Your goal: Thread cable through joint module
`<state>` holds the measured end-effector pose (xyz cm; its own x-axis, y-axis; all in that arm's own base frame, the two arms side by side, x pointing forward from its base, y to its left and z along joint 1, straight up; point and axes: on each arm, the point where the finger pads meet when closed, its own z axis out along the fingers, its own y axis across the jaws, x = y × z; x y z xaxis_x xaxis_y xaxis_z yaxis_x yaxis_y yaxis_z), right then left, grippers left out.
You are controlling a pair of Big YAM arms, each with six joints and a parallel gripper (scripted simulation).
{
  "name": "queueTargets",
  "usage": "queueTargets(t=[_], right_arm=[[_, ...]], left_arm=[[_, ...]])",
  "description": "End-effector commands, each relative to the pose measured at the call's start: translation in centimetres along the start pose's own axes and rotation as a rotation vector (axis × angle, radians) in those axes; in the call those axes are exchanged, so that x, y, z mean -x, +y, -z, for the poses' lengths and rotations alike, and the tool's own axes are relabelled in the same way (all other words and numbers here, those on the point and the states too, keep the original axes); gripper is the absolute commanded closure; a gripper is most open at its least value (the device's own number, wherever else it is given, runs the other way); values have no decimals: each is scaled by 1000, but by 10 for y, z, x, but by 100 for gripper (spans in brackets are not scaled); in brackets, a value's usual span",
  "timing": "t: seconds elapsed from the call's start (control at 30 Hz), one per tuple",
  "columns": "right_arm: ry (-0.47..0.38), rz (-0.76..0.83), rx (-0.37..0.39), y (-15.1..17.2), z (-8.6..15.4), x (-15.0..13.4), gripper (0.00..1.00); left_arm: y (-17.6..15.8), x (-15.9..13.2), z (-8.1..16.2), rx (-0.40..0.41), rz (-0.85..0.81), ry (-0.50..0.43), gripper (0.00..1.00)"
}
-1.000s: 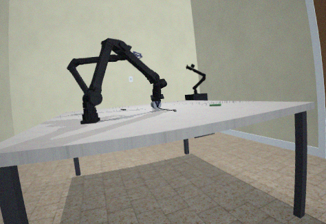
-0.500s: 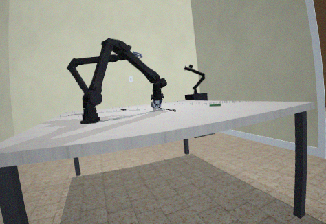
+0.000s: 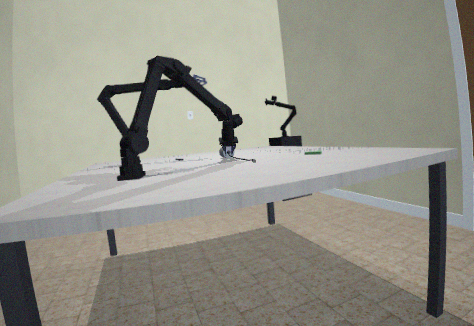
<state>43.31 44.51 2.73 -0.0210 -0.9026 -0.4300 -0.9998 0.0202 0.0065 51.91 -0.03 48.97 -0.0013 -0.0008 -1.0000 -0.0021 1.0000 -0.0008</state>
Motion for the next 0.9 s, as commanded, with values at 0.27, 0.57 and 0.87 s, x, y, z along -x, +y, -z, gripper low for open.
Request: queueTargets(t=[0.27,0.57,0.87], right_arm=[[-17,7,-19,-8,52,2,68],[5,21,14,4,27,3,68],[2,16,9,1,27,0,68]], left_arm=[[3,42,0,6,-6,-69,4],[3,42,0,6,-6,-69,4],[3,42,0,6,-6,-69,4]])
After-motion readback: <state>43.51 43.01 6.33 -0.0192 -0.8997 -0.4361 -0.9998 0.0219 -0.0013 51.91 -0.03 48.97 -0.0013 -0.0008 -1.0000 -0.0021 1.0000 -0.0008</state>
